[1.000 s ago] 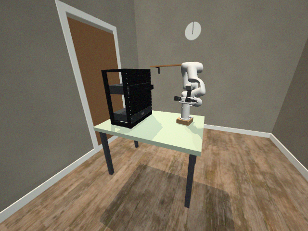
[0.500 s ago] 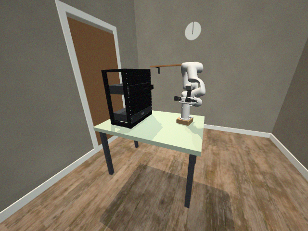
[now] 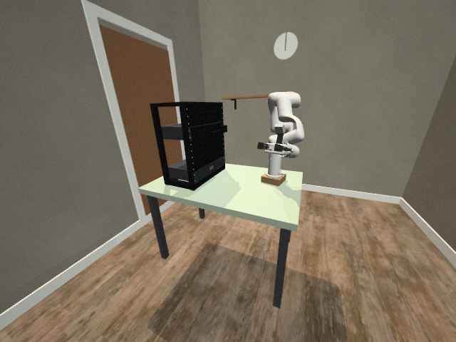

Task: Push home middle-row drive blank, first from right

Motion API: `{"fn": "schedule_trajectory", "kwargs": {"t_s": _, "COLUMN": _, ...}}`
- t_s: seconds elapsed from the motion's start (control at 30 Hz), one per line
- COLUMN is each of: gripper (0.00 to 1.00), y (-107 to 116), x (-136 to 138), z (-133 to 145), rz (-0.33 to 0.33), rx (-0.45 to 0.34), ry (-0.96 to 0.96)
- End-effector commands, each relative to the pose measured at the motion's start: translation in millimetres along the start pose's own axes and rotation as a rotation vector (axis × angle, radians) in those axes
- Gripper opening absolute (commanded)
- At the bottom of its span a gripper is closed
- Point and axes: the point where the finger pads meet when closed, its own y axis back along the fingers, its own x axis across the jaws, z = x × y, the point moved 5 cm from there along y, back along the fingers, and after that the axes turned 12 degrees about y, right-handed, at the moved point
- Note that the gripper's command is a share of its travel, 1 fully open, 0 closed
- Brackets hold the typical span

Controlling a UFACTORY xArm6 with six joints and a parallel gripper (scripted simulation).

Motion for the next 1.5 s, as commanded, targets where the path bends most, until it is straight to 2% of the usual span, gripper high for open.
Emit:
{"fn": "schedule_trajectory", "kwargs": {"t_s": 0.0, "gripper": 1.0, "y": -0.8, "x": -0.1, "z": -1.4, "rz": 0.001, "rx": 0.003, "ry": -0.002}}
{"fn": "schedule_trajectory", "kwargs": {"t_s": 0.9, "gripper": 1.0, "y": -3.0, "x": 4.9, "z": -0.9, "rz": 0.009, "rx": -0.002, "ry": 0.009}}
{"fn": "schedule_trajectory", "kwargs": {"t_s": 1.17, "gripper": 1.0, "y": -8.7, "x": 18.6, "z": 0.6, "rz": 0.031, "rx": -0.016, "ry": 0.04}}
{"fn": "schedule_trajectory", "kwargs": {"t_s": 1.47, "gripper": 1.0, "y": -22.9, "x": 62.5, "z": 4.4, "rz": 0.096, "rx": -0.06, "ry": 0.138}}
